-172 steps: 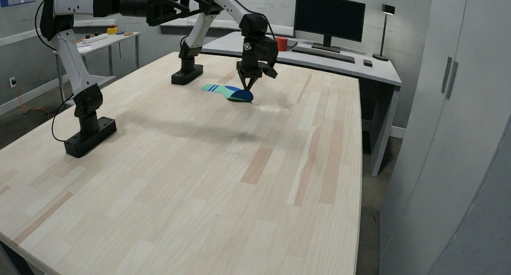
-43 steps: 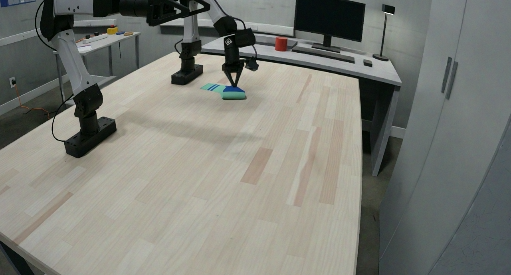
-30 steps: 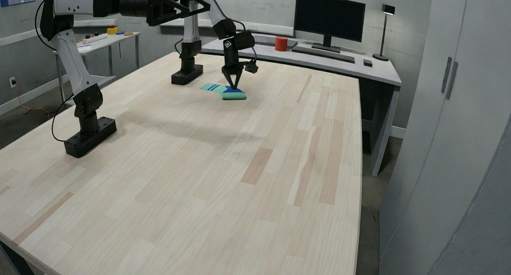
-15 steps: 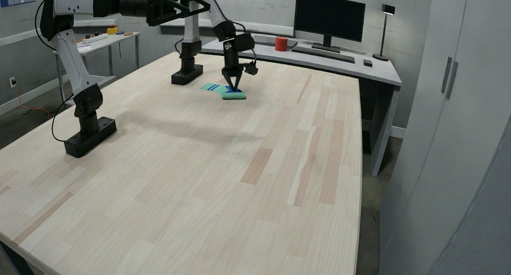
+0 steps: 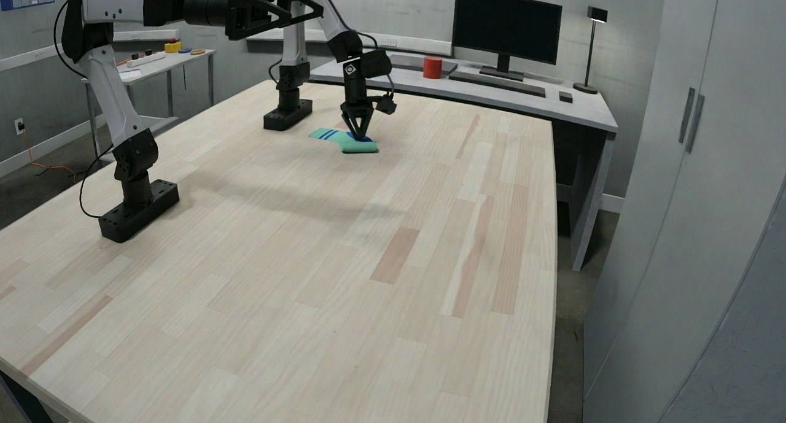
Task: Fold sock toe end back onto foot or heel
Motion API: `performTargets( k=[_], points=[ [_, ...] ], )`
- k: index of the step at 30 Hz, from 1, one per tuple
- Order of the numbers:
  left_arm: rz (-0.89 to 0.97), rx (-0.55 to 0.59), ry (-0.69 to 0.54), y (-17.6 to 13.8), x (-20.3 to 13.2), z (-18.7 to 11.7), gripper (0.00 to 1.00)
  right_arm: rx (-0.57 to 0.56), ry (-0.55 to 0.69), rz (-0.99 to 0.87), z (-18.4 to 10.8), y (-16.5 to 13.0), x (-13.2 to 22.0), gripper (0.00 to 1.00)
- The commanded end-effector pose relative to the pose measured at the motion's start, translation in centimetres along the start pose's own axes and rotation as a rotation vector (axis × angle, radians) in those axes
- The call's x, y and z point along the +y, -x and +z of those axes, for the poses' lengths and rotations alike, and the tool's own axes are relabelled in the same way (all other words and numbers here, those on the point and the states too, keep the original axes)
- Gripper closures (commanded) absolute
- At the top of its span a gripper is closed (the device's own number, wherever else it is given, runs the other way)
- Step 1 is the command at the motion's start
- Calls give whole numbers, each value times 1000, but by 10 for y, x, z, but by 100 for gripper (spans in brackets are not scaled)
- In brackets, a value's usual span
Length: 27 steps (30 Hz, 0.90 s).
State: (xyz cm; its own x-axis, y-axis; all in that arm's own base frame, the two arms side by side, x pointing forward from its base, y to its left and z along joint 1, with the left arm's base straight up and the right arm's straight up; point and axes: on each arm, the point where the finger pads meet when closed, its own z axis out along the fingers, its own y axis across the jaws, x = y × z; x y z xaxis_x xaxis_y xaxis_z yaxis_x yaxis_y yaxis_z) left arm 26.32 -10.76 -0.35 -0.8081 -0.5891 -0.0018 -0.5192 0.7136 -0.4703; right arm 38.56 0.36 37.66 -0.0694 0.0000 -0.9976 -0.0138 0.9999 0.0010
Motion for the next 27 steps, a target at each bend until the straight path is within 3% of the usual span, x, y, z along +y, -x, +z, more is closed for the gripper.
performTargets(
  k=[1,17,27],
  points=[
    [17,1,-26,4,-10,-21,62,-36,3,-5,-4,14,1,0],
    [22,6,-24,0,-9,-61,62,-36,3,-5,-4,14,1,0],
    [30,-28,-43,9,-16,-60,62,-36,3,-5,-4,14,1,0]
  ],
)
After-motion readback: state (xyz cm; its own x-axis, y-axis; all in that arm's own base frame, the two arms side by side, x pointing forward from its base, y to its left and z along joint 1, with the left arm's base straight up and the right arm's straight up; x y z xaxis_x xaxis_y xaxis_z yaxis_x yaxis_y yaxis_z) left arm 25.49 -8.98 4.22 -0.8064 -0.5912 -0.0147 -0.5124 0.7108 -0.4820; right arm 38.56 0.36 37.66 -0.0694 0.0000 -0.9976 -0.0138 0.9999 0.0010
